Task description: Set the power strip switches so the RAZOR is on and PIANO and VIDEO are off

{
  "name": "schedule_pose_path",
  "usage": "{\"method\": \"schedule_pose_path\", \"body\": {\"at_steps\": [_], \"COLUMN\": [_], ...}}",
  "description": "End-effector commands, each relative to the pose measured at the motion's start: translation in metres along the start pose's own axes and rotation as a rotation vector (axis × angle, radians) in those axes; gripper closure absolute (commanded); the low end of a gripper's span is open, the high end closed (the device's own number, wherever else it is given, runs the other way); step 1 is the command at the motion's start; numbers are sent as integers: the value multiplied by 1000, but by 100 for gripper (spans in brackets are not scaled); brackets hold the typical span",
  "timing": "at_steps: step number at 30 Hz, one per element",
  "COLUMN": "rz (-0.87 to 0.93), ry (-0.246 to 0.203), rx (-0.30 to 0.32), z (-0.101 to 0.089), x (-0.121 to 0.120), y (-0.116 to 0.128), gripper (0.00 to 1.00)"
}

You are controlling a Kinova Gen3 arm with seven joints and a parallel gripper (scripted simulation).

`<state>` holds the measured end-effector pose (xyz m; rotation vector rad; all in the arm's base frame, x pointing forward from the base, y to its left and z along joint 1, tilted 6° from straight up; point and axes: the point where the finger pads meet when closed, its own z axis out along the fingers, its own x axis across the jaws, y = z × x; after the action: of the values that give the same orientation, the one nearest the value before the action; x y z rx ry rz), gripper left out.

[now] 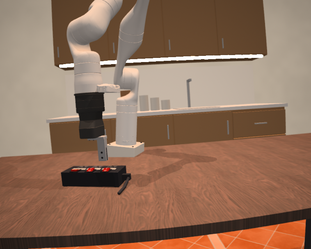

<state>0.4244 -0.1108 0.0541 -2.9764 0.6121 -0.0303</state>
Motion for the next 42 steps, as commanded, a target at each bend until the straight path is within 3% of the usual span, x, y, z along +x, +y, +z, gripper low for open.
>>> {"method": "schedule_pose_path", "body": {"at_steps": [1,23,24,32,42], "rz": [-5,-5,-5,-5,-5], "ry": [13,13,13,13,13], "rx": [4,4,4,4,4], "z": [-9,-12,-12,-21,-69], "x": [3,3,3,3,3], "y": [-3,-3,-3,-3,-3], "gripper": [100,100,0,0,0]}}
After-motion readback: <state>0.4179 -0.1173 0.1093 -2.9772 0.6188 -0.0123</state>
